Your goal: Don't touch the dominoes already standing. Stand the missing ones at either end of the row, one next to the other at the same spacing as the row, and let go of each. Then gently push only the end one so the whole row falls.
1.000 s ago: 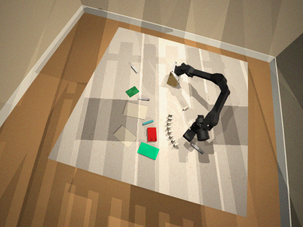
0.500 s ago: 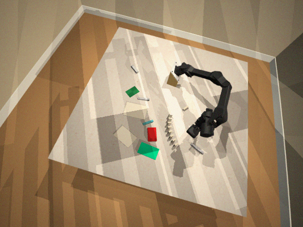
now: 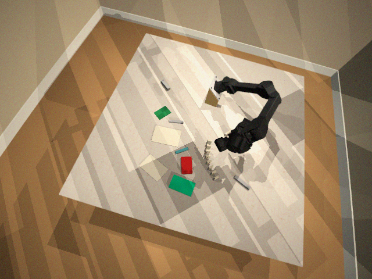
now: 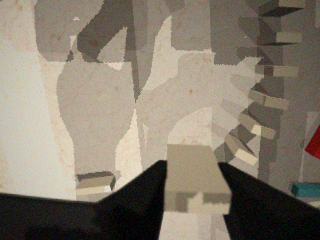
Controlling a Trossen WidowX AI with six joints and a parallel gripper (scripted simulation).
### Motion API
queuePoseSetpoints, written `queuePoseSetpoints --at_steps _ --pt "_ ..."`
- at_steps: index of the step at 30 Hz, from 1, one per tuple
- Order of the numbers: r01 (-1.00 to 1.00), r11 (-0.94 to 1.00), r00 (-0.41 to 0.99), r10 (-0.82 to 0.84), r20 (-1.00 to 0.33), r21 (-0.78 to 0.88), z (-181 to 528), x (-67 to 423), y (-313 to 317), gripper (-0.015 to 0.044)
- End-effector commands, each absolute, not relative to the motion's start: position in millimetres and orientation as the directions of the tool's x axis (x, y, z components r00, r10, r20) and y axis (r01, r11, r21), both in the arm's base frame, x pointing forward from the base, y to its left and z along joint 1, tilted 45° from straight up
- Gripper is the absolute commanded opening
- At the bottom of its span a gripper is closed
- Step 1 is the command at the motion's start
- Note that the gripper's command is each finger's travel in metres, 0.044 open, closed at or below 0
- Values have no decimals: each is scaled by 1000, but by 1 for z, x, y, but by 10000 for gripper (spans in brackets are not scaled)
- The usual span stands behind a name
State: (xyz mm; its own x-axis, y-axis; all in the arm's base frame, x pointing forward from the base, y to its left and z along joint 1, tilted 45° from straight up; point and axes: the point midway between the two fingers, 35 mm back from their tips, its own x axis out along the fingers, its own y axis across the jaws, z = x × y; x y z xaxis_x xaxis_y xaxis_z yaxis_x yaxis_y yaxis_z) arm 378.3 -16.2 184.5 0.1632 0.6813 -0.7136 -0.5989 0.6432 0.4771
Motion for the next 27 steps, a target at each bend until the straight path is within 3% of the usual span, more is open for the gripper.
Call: queuePoseSetpoints --at_steps 1,8,27 --pt "-399 713 166 674 -720 576 156 350 -43 107" --pt "-37 726 164 683 -712 687 109 293 -67 107" --pt "-26 730 166 677 -717 683 56 311 -23 107"
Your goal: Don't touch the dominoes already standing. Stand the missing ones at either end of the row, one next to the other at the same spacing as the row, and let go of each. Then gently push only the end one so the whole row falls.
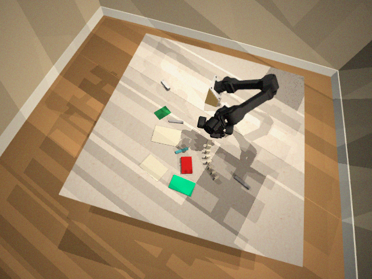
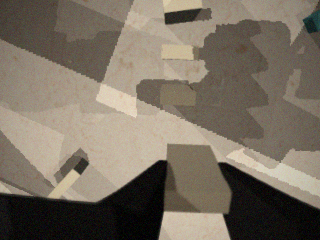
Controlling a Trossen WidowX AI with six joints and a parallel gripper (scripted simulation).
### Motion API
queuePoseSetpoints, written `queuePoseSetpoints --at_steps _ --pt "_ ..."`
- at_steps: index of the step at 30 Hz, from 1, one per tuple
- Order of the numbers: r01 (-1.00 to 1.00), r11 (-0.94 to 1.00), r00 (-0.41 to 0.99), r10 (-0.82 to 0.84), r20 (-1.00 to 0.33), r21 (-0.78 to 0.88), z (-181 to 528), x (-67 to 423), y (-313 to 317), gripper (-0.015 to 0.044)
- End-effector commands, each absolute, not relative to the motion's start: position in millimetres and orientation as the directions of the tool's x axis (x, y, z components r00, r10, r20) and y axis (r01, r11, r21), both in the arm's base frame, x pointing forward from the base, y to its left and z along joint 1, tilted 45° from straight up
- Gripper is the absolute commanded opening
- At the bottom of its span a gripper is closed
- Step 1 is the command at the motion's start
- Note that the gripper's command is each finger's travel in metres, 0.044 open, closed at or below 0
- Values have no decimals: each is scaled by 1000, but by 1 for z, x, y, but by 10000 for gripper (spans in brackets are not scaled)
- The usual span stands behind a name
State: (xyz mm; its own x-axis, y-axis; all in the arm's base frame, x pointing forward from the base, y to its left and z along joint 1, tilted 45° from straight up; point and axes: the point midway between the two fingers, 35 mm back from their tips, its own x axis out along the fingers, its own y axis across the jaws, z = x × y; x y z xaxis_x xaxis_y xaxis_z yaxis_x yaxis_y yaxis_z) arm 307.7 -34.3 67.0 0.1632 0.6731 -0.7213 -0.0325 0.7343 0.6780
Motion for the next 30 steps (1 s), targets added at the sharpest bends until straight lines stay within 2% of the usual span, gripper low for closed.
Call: queuePoseSetpoints --at_steps 1,12,24,30 --pt "-26 730 166 677 -717 683 52 311 -19 107" --pt "-29 721 166 687 -708 693 16 313 23 107" --pt "-29 721 166 687 -708 693 15 313 24 107" --pt "-29 721 166 687 -708 693 15 313 24 265"
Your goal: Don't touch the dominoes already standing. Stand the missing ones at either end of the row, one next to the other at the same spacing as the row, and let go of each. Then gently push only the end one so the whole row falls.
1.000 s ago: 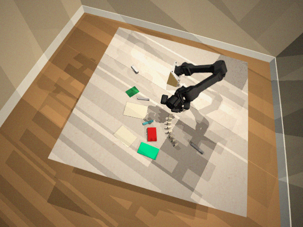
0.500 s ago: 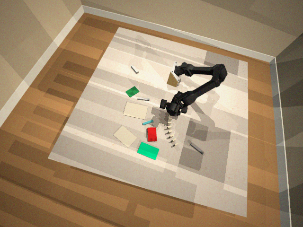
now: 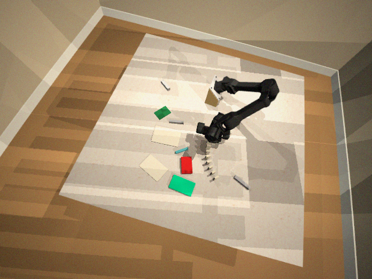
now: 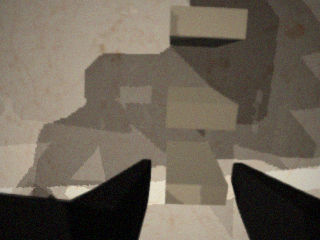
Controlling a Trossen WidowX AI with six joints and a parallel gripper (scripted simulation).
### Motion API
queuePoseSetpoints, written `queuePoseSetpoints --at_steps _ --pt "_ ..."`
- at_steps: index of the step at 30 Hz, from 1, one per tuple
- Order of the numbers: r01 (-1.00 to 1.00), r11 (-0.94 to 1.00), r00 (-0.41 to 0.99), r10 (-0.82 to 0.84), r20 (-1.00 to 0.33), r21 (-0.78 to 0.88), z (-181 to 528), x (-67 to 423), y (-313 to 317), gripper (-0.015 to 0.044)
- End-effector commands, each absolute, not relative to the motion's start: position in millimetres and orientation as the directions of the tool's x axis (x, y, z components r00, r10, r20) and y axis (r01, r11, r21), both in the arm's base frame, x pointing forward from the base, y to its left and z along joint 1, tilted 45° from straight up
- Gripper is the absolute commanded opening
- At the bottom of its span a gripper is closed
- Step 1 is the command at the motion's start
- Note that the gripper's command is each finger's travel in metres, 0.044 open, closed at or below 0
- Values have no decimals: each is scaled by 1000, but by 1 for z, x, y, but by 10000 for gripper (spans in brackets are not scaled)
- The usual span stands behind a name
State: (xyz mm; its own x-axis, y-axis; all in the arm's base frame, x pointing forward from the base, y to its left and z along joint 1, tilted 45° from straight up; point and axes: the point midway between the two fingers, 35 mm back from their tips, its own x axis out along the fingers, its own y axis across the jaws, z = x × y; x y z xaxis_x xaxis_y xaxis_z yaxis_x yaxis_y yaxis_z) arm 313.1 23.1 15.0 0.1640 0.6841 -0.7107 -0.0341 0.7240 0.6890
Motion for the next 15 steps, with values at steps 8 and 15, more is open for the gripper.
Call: queuePoseSetpoints --at_steps 8,15 --pt "-29 721 166 687 -708 693 15 313 24 440" --pt "-28 732 164 675 -720 680 64 308 -31 440"
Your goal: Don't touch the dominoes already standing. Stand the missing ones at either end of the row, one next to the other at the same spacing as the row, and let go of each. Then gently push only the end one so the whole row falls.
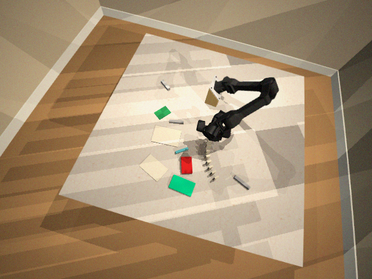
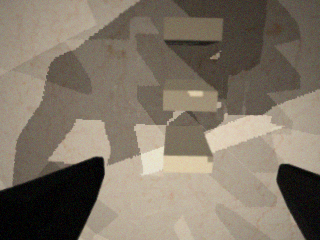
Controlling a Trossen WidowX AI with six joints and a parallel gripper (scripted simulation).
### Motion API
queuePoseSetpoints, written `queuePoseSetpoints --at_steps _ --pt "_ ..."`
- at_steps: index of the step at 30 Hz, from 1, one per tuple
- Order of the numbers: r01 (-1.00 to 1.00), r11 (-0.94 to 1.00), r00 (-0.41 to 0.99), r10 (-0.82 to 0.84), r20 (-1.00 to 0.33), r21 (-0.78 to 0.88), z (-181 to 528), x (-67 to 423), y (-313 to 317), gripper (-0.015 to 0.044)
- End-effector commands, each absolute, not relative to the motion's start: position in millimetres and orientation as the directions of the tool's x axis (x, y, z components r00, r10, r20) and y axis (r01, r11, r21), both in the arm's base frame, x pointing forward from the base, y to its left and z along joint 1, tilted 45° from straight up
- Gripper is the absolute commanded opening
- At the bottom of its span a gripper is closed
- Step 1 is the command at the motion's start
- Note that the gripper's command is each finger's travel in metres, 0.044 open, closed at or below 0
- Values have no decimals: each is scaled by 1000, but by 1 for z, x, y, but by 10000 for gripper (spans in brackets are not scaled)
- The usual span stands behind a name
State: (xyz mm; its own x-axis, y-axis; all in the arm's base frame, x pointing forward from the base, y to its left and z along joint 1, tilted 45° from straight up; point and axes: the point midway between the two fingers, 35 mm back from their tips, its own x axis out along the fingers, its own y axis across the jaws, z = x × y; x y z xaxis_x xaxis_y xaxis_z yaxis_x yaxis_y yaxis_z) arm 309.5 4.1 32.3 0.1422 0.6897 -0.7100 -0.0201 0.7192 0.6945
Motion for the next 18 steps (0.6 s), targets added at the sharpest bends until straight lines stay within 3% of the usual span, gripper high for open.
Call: queuePoseSetpoints --at_steps 1,13,18 --pt "-29 732 164 675 -719 680 76 305 -43 440" --pt "-23 727 162 680 -716 686 108 291 -66 440" --pt "223 688 162 672 -722 691 112 285 -22 440"
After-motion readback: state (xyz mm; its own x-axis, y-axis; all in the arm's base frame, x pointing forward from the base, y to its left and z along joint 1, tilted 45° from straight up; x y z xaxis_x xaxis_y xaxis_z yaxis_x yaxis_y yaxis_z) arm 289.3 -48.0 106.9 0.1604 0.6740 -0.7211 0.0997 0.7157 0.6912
